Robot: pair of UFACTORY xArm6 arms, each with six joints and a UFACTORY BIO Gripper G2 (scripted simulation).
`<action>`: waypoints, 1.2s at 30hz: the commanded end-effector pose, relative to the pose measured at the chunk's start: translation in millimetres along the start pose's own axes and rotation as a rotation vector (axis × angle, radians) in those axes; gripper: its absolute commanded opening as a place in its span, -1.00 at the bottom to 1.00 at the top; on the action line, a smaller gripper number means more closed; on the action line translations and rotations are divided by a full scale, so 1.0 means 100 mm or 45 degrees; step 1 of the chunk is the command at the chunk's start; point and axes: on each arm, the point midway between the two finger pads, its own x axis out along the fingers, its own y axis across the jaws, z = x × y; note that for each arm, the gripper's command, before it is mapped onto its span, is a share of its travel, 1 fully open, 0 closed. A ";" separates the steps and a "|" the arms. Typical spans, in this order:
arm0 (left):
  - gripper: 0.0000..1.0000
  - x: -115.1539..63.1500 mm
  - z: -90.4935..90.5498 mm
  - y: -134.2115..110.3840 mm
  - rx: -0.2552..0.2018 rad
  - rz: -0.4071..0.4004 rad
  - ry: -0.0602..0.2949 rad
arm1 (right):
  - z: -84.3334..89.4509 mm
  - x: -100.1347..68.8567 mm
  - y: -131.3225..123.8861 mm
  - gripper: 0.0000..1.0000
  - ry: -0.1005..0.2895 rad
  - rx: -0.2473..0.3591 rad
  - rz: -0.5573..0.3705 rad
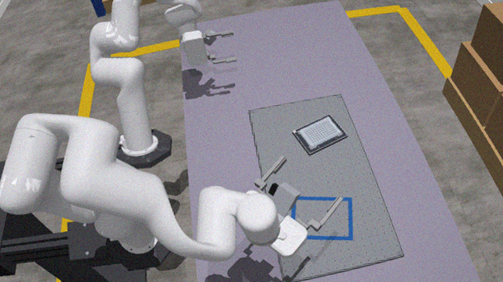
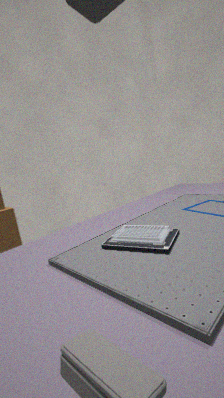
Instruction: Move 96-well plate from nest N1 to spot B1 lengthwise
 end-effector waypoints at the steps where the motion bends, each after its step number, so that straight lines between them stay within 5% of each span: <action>1: 1.00 0.00 0.01 -0.01 0.003 -0.002 0.000 | 0.02 0.01 -0.01 1.00 -0.003 -0.004 0.000; 19: 1.00 0.00 0.01 -0.03 0.003 -0.002 0.000 | 0.02 0.01 -0.01 1.00 -0.003 -0.004 0.000; 28: 1.00 -0.01 0.19 -0.74 0.003 -0.002 0.000 | 0.02 0.01 -0.01 1.00 -0.003 -0.004 0.000; 36: 1.00 -0.02 0.19 -0.76 0.003 0.001 0.003 | 0.02 0.01 -0.01 1.00 -0.003 -0.004 0.000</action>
